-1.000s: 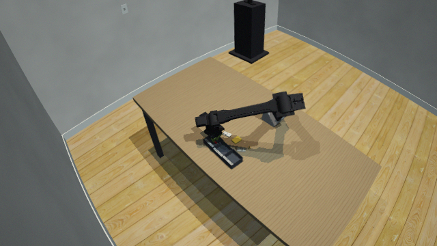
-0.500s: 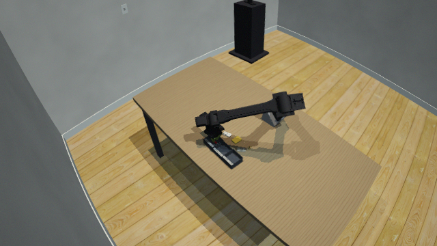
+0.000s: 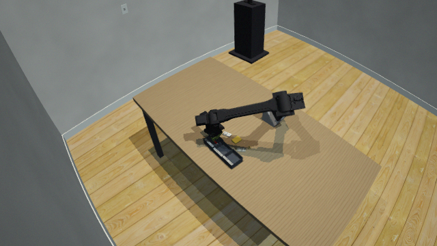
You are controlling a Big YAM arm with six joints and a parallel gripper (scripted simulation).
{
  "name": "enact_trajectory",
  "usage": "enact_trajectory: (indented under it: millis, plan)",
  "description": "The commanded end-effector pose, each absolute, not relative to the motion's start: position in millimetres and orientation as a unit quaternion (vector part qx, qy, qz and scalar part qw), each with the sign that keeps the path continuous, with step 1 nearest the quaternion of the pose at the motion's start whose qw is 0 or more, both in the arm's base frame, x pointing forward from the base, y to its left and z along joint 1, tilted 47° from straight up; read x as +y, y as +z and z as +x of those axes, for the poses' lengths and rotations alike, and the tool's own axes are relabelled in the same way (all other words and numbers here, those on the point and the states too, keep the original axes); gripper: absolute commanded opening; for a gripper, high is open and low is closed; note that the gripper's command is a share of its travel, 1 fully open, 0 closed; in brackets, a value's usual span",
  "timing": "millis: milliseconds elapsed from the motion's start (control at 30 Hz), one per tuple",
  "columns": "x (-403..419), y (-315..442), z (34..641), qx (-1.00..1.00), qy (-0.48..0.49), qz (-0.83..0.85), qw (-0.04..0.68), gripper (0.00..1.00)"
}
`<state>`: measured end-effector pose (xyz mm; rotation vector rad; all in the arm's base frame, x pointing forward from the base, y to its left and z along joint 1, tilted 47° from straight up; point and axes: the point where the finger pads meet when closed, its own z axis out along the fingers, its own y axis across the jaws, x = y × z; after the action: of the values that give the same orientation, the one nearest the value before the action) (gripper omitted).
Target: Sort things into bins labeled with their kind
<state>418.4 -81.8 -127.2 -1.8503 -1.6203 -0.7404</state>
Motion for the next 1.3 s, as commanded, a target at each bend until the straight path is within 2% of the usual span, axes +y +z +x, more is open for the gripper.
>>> enact_trajectory:
  millis: [0,633,1267]
  plan:
    - [-104,-126,431,-0.605,-0.282,-0.694,0.270,0.23]
    - [-126,-95,437,-0.612,-0.288,-0.692,0.254,0.23]
    - [-112,-95,442,-0.620,-0.283,-0.683,0.262,0.23]
